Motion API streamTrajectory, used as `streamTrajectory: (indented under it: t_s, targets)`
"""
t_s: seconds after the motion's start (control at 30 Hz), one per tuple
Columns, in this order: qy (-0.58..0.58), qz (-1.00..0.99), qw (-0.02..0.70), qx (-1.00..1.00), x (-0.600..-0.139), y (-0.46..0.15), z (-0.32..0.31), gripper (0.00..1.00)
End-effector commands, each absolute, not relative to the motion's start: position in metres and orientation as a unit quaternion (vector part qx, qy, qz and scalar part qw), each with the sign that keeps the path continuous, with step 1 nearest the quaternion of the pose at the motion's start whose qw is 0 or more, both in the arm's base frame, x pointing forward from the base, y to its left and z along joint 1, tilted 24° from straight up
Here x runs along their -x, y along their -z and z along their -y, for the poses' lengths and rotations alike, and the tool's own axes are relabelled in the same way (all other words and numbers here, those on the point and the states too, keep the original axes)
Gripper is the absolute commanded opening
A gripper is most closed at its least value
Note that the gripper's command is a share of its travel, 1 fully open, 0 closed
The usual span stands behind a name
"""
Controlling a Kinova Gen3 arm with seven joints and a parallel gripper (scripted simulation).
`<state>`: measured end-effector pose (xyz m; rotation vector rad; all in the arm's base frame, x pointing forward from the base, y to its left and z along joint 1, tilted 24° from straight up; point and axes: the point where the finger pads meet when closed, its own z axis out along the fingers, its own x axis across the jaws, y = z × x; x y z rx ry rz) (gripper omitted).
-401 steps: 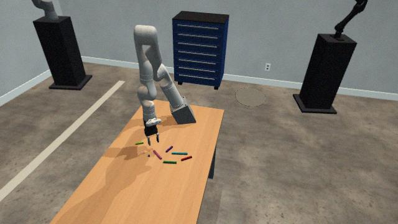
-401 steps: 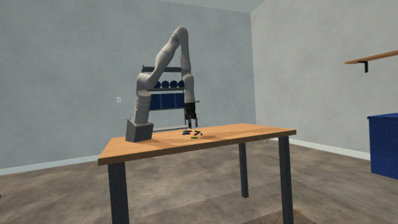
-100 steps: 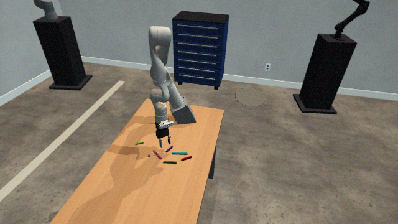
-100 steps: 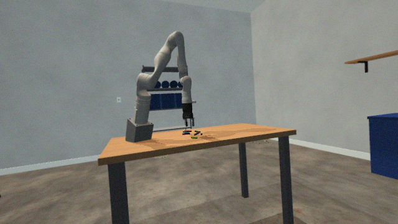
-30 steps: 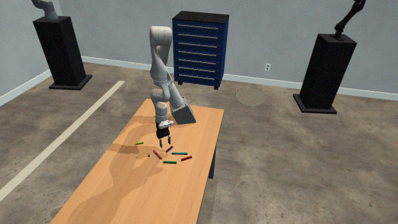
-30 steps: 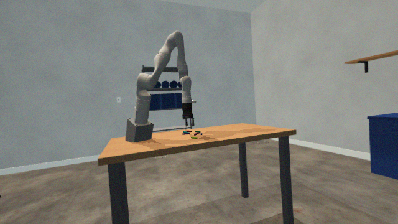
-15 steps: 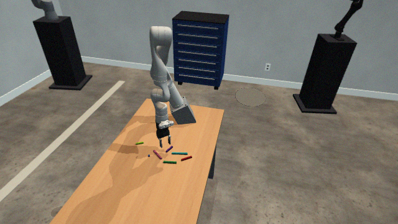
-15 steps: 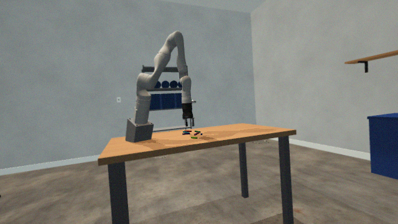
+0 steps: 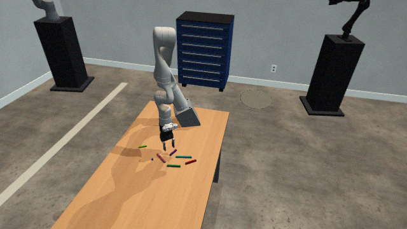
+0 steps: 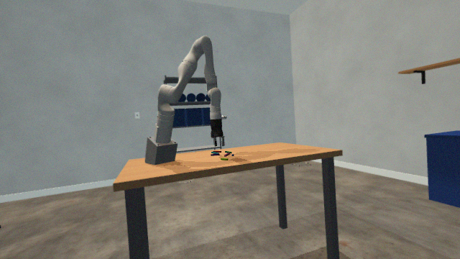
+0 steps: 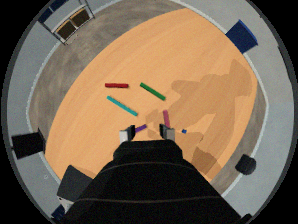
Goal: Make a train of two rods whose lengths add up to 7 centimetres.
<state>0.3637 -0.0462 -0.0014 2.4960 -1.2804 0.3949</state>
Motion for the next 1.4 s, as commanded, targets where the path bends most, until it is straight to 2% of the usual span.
streamTrajectory:
  t_s: [0.0, 0.33, 0.73, 1.1, 1.37]
  targets:
    - [-0.138, 0.446, 0.153, -0.871, -0.364, 0.001, 0.046, 1.0]
    - [-0.142, 0.472, 0.152, -0.857, -0.365, 0.0, 0.05, 1.0]
    - [-0.168, 0.634, 0.137, -0.742, -0.372, -0.011, 0.077, 1.0]
    - [-0.204, 0.863, 0.072, -0.457, -0.383, -0.029, 0.113, 1.0]
    - [-0.21, 0.933, 0.023, -0.291, -0.391, -0.038, 0.125, 1.0]
